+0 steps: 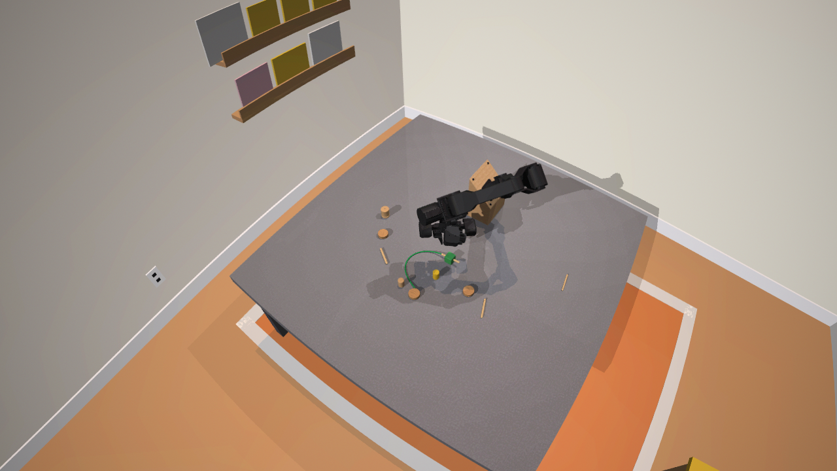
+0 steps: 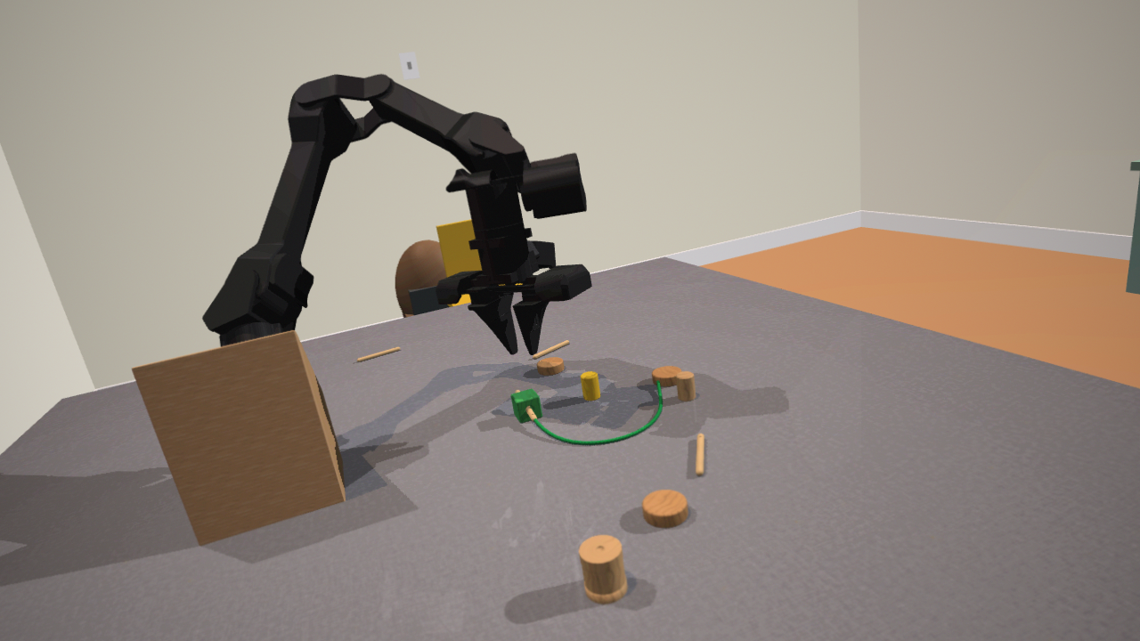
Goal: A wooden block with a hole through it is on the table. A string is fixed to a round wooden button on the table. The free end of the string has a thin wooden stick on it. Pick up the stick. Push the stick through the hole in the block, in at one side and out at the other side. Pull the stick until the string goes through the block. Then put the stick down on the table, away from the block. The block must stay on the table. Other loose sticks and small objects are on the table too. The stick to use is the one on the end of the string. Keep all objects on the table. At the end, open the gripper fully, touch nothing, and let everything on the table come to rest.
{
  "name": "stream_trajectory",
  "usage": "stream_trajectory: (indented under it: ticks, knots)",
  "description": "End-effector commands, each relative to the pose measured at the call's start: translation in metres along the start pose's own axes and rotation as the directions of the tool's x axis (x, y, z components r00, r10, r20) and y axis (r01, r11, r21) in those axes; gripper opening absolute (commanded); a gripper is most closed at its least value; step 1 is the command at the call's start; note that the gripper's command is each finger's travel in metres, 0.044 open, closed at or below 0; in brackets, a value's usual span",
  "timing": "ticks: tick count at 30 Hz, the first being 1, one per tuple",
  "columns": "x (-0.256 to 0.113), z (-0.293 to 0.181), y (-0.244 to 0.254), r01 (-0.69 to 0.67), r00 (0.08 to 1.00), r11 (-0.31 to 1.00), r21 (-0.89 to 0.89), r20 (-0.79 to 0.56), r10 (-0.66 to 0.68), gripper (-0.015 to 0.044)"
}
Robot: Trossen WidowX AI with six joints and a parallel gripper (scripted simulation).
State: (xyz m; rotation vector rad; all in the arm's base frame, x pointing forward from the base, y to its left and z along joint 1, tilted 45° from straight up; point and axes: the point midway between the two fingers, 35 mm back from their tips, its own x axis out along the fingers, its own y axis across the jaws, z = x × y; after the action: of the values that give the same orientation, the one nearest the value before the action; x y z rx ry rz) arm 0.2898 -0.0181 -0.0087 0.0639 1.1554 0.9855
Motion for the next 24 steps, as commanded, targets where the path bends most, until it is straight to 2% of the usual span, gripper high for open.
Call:
stream_trajectory:
  ticks: [1,7,13,18,24]
  knots:
    - [-0.001,0.011,0.015,-0.016,1.0,0.689,0.725,0.008,0.015,0.0122]
    - [-0.001,0.015,0.021,-0.017,1.0,0.417,0.909,0.01,0.02,0.0122]
    - [-0.001,0.019,0.026,-0.014,1.0,0.101,0.995,0.011,0.026,0.0122]
    - [-0.001,0.022,0.03,-0.007,0.999,-0.176,0.984,0.012,0.03,0.0122]
    - [-0.001,0.025,0.035,0.005,0.999,-0.482,0.876,0.013,0.035,0.0122]
